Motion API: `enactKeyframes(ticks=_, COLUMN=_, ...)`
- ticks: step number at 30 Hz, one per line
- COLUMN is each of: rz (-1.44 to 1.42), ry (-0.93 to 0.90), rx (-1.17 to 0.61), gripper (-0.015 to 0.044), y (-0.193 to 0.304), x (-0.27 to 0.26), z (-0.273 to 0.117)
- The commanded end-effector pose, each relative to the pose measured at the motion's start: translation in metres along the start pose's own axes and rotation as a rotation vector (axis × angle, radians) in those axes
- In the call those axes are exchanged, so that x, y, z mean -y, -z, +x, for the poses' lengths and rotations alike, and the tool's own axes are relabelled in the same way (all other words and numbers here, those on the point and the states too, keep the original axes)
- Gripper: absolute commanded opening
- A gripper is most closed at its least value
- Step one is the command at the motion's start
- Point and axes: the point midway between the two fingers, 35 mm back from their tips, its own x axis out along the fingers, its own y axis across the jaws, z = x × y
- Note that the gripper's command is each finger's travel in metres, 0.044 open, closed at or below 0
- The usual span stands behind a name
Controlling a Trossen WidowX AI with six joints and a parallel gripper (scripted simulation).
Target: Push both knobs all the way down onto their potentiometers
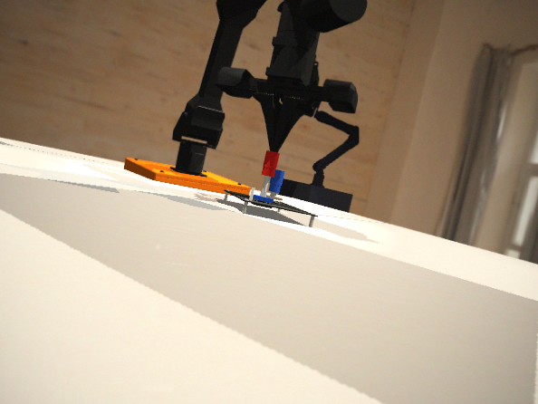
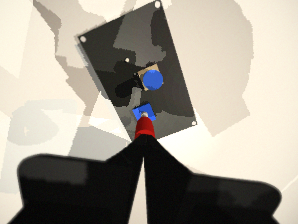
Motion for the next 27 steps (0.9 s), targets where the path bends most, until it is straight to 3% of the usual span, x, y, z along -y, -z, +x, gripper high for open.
enactKeyframes(ticks=1, rz=-0.004, ry=-0.017, rx=0.013, gripper=0.0000, y=0.001, x=0.000, z=0.019)
enactKeyframes(ticks=27, rz=-0.004, ry=-0.017, rx=0.013, gripper=0.0000, y=0.001, x=0.000, z=0.032)
